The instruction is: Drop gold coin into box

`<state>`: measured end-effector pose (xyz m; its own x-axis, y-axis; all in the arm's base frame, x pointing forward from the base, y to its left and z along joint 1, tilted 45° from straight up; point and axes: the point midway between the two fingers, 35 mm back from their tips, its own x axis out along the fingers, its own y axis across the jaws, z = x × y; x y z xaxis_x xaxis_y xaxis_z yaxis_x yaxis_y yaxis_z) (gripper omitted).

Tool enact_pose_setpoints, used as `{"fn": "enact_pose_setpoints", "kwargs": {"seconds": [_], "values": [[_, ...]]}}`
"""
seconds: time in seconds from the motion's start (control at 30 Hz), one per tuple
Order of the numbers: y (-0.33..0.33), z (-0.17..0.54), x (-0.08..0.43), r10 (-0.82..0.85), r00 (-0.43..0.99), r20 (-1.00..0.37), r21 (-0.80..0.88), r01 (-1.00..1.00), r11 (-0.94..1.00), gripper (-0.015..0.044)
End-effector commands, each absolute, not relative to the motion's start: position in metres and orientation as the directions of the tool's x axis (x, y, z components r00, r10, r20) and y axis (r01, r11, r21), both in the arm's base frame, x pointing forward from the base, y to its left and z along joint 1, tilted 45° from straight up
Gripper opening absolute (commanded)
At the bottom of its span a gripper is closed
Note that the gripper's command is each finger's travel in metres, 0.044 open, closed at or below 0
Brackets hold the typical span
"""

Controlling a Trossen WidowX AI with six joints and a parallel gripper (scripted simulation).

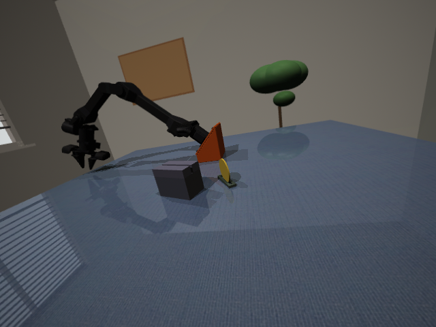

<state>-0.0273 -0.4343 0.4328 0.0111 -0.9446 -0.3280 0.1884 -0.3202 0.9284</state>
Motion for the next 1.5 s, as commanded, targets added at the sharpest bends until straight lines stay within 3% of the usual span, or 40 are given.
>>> {"fn": "enact_pose_setpoints", "kwargs": {"seconds": [0.0,0.33,0.73,1.13,1.3,1.47], "values": [[-0.434,0.425,0.033,-0.934,0.128,-0.334,0.909,0.307,-0.283,0.0161],[-0.413,0.384,0.173,-0.835,0.374,-0.404,0.853,0.484,-0.196,0.0161],[-0.319,0.281,0.317,-0.564,0.505,-0.654,0.665,0.739,-0.108,0.0161],[-0.175,0.167,0.389,-0.316,0.37,-0.874,0.3,0.921,0.249,0.0161],[-0.111,0.128,0.393,-0.268,0.267,-0.926,0.128,0.887,0.443,0.0161],[-0.041,0.085,0.382,-0.278,0.125,-0.953,-0.102,0.73,0.676,0.0161]]}}
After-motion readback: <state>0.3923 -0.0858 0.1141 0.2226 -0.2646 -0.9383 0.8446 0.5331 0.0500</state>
